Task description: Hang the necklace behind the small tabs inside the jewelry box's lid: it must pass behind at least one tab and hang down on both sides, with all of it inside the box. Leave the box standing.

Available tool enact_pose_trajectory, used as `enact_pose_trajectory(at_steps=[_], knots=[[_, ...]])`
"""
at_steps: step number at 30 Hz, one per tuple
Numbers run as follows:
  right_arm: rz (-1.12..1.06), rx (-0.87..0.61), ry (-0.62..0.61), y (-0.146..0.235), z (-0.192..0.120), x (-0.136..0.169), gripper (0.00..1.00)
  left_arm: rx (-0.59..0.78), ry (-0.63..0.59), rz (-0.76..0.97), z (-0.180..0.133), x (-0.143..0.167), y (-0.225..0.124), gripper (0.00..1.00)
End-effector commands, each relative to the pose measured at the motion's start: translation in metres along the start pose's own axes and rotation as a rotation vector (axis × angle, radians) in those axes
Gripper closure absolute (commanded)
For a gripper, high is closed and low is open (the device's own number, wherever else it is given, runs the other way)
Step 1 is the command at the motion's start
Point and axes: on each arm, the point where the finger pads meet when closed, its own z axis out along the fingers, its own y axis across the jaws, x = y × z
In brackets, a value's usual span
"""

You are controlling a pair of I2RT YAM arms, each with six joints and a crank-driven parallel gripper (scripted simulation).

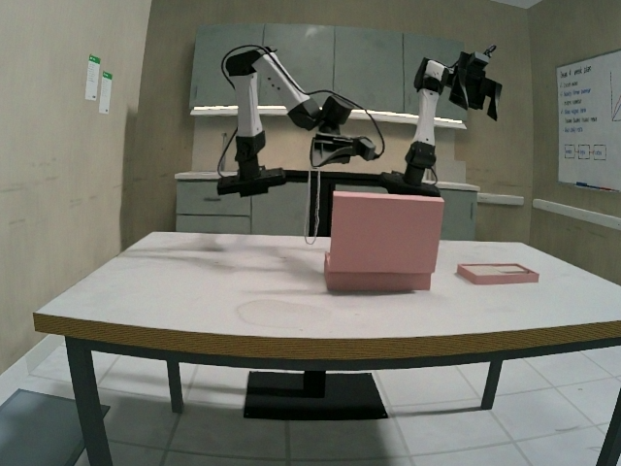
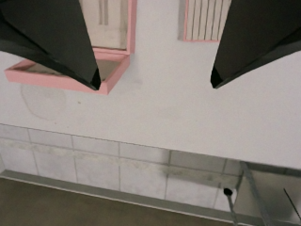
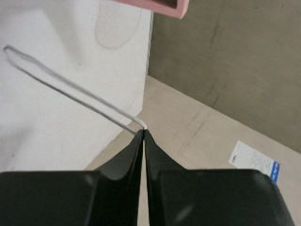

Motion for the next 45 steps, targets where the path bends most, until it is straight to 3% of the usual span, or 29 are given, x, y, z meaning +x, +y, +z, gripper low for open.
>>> enact_pose_trajectory(at_steps=[1,45], knots=[[0.015,0.007,0.008,-0.013,0.001,-0.004,1.0,0.019,-0.066,0.009,-0.004,-0.02,-0.005,0.0],[0.054,0.048,0.05,-0.053,0.055,-0.098,1.0,0.019,-0.066,0.009,-0.004,-0.02,-0.005,0.0]])
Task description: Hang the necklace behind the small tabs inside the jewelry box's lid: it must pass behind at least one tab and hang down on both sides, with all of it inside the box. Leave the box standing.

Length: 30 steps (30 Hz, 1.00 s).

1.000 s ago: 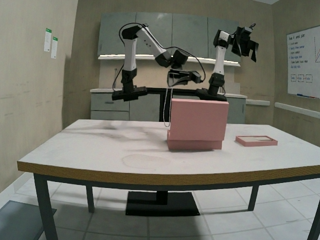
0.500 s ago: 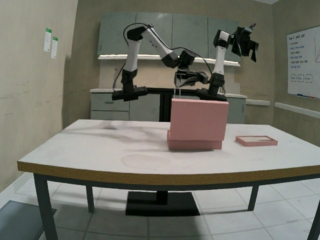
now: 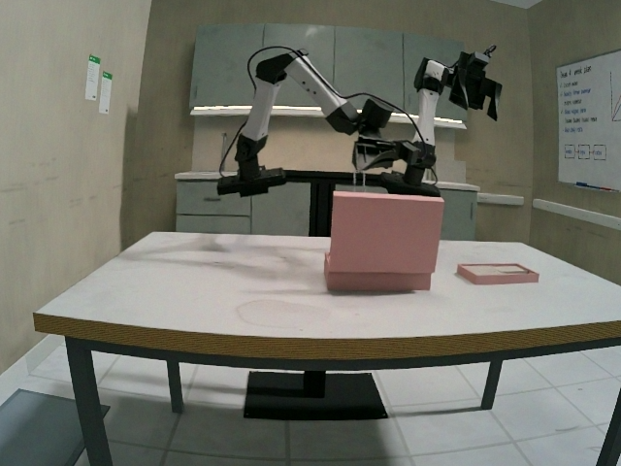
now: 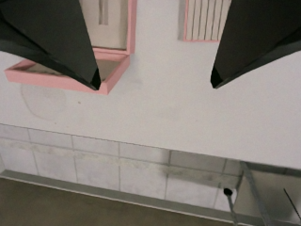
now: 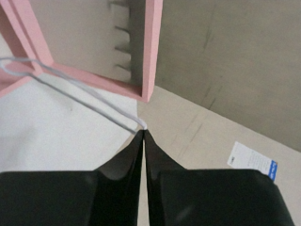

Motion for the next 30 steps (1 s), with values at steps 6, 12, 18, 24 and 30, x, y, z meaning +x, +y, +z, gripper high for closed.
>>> enact_pose_trajectory(at_steps=[6,12,18,24,30], knots=[[0.018,0.019,0.03,-0.016,0.008,-0.014,1.0,0.019,-0.066,0.009,-0.004,-0.02,-0.005,0.0],[0.039,0.033,0.032,-0.021,0.017,-0.028,1.0,0.019,-0.066,0.009,-0.004,-0.02,-0.005,0.0],[0.073,0.053,0.029,-0.031,0.021,-0.04,1.0,0.019,-0.066,0.009,-0.004,-0.02,-0.005,0.0],[0.098,0.059,0.003,-0.031,0.019,-0.046,1.0,0.019,-0.066,0.009,-0.004,-0.02,-0.005,0.0],[0.085,0.053,0.003,-0.024,0.021,-0.046,1.0,0.019,-0.066,0.009,-0.004,-0.02,-0.005,0.0]])
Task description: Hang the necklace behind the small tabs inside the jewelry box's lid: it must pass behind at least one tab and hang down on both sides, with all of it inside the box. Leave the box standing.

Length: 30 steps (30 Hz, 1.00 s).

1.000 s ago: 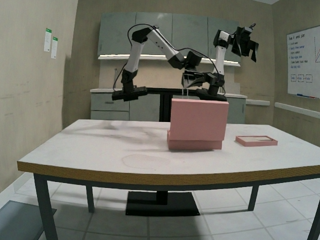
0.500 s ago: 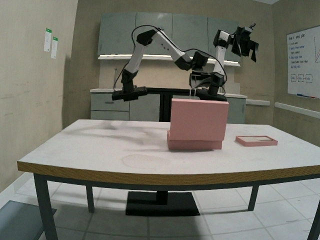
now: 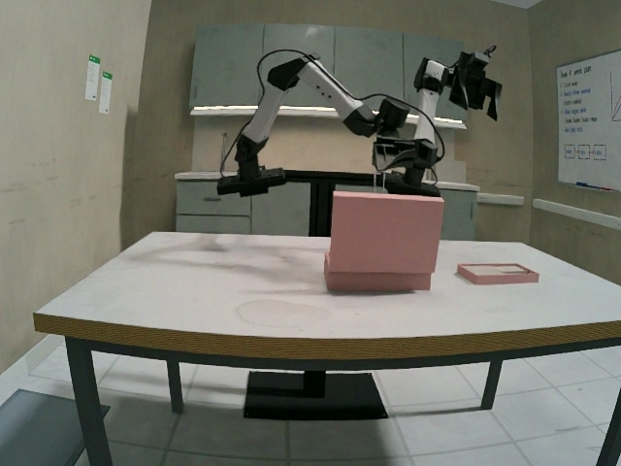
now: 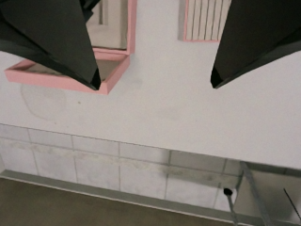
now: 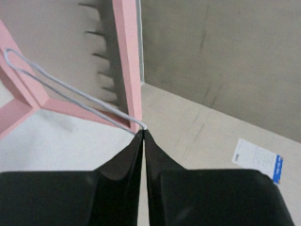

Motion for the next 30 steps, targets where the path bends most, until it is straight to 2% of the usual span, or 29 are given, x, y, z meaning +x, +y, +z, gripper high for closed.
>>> enact_pose_trajectory(at_steps=[1,5,8,13,14,18,25,27,28,30], knots=[[0.026,0.015,-0.005,-0.006,-0.001,-0.003,1.0,0.019,-0.066,0.009,-0.004,-0.02,-0.005,0.0],[-0.01,-0.002,-0.008,0.01,0.0,-0.002,1.0,0.019,-0.066,0.009,-0.004,-0.02,-0.005,0.0],[0.031,0.019,-0.018,-0.012,-0.003,-0.004,1.0,0.019,-0.066,0.009,-0.004,-0.02,-0.005,0.0],[0.028,0.018,-0.022,-0.011,-0.004,-0.003,1.0,0.019,-0.066,0.009,-0.004,-0.02,-0.005,0.0],[-0.005,-0.004,-0.005,0.014,0.006,0.001,1.0,0.019,-0.066,0.009,-0.004,-0.02,-0.005,0.0],[0.025,0.013,-0.011,0.006,0.008,-0.002,1.0,0.019,-0.066,0.009,-0.004,-0.02,-0.005,0.0],[0.004,0.003,-0.008,0.024,0.014,0.001,1.0,0.019,-0.066,0.009,-0.004,-0.02,-0.005,0.0],[0.004,0.003,-0.008,0.024,0.014,0.001,1.0,0.019,-0.066,0.009,-0.004,-0.02,-0.005,0.0],[0.049,0.03,-0.016,0.006,0.012,-0.006,1.0,0.019,-0.066,0.009,-0.004,-0.02,-0.005,0.0],[0.049,0.028,-0.013,0.01,0.018,-0.006,1.0,0.019,-0.066,0.009,-0.004,-0.02,-0.005,0.0]])
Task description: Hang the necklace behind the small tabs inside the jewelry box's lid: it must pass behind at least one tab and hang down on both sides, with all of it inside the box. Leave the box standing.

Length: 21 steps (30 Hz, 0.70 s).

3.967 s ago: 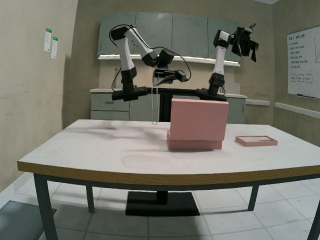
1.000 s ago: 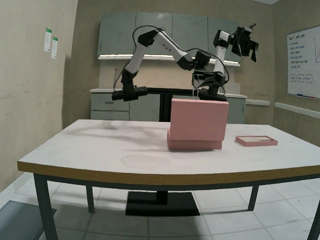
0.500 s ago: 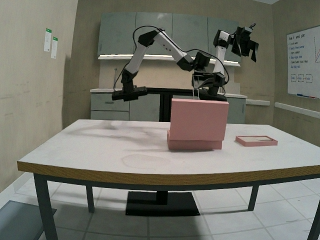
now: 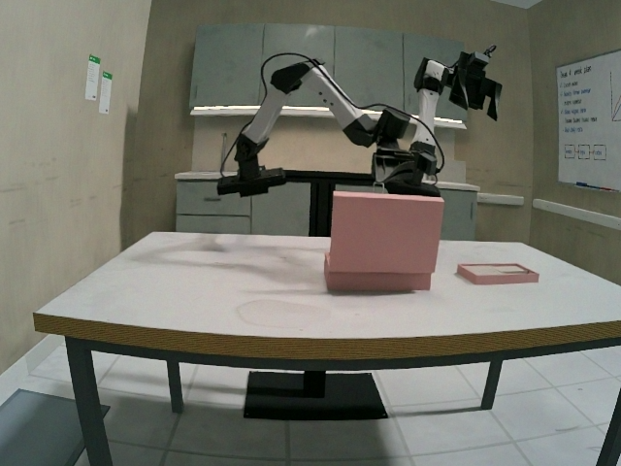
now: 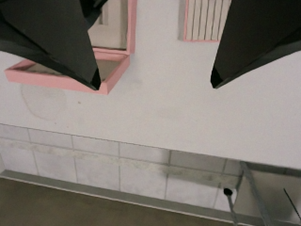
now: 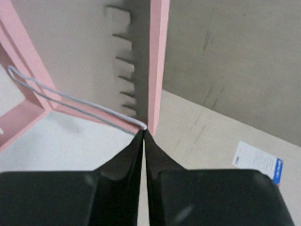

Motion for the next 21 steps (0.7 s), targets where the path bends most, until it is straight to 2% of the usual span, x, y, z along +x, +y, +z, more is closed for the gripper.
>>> enact_pose_trajectory(at_steps=[1,15,21], knots=[[0.068,0.04,-0.014,-0.017,0.006,-0.005,1.0,0.019,-0.066,0.009,-0.004,-0.02,-0.005,0.0],[0.054,0.039,-0.017,-0.02,-0.001,-0.009,1.0,0.019,-0.066,0.009,-0.004,-0.02,-0.005,0.0],[0.069,0.042,-0.016,-0.015,0.01,-0.007,1.0,0.019,-0.066,0.009,-0.004,-0.02,-0.005,0.0]])
